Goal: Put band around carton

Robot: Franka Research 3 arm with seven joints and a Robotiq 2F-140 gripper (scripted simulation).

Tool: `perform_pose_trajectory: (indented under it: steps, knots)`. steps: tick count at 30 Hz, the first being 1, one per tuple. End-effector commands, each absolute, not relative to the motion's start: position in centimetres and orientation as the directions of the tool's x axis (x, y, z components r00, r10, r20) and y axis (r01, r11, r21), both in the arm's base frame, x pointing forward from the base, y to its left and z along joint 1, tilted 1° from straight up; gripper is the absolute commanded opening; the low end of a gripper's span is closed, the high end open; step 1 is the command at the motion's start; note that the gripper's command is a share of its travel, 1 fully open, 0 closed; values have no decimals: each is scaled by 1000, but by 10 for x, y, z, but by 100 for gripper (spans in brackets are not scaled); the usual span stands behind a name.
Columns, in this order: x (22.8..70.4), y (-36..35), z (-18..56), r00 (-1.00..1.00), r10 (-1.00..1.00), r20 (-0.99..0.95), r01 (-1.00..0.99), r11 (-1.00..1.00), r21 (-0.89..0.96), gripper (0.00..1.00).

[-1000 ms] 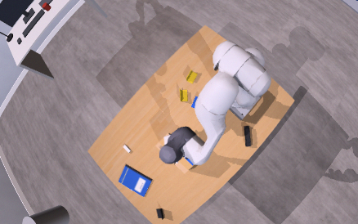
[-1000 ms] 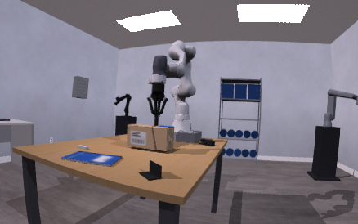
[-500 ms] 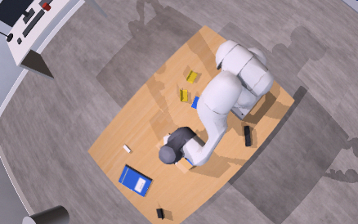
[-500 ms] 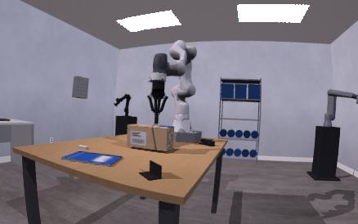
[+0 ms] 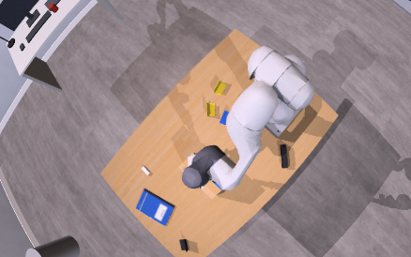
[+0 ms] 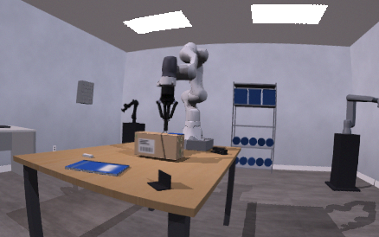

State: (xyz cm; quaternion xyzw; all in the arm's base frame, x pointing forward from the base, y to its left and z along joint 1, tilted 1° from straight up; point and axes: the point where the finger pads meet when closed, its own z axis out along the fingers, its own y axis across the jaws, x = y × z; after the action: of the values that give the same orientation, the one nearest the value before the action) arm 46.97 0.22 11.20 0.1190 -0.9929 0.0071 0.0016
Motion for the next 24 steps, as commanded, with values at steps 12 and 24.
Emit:
perform_pose_trajectory:
  steps: [12,24]
  knots:
    - [467,2,114,-971,-240,3,-240,971,-15,10]
    - [456,1,114,-971,-240,3,-240,971,-15,10]
